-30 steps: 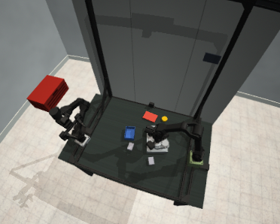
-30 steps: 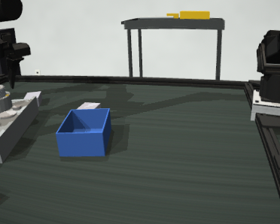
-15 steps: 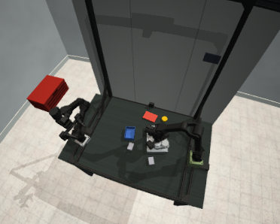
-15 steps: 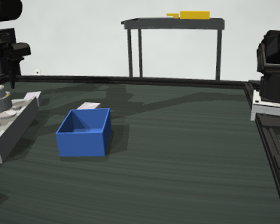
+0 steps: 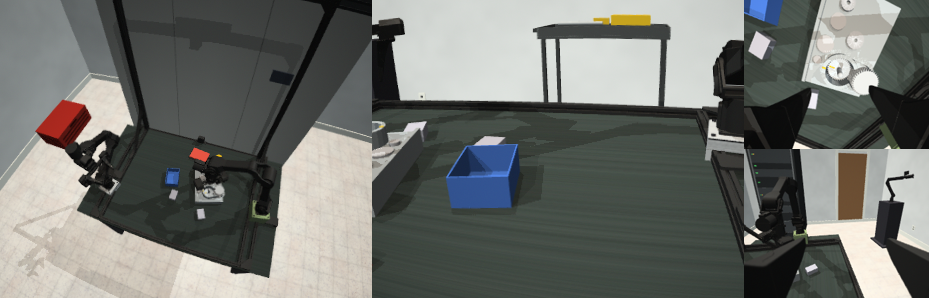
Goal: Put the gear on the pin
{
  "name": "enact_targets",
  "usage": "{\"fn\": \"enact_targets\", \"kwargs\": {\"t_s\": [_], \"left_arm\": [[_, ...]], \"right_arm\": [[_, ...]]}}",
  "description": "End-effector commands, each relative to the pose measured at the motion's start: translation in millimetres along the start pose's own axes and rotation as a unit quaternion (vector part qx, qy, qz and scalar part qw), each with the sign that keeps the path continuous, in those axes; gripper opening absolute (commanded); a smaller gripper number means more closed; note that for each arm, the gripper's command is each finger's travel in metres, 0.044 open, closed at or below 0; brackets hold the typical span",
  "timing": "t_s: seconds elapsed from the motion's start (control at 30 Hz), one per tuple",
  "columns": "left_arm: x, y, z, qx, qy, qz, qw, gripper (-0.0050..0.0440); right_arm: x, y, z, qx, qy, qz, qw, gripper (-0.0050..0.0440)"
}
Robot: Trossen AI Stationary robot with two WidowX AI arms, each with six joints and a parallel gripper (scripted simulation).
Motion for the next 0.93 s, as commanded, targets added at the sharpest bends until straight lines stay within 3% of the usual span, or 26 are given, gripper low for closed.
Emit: {"fn": "enact_targets", "kwargs": {"t_s": [0.0, 0.17, 0.57, 0.9], "left_arm": [[-0.4, -3.6, -17.7, 0.003, -0.005, 0.028, 1.000, 0.0400], [2.1, -6.5, -18.1, 0.003, -0.005, 0.028, 1.000, 0.0400], [37.9, -48.5, -17.8, 0.003, -0.005, 0.028, 1.000, 0.0400], [38.6, -49.2, -17.7, 0.003, -0.005, 0.028, 1.000, 0.0400]], "right_arm": [[0.1, 0.0, -0.1, 0.000, 0.000, -0.001, 1.000, 0.0400], [0.1, 0.0, -0.1, 0.000, 0.000, -0.001, 1.000, 0.0400], [0.1, 0.0, -0.1, 0.000, 0.000, -0.001, 1.000, 0.0400], [0.1, 0.0, -0.1, 0.000, 0.000, -0.001, 1.000, 0.0400]]}}
Point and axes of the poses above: on each arm, the point midway between the two fingers, 35 mm back from their tips, its own z axis out along the fingers, its own y axis across the jaws, x = y × z, the point moved 3 cm from there along -z, back along the fingers, and after that the axes turned 5 degrees about z, right-handed, at the moved point
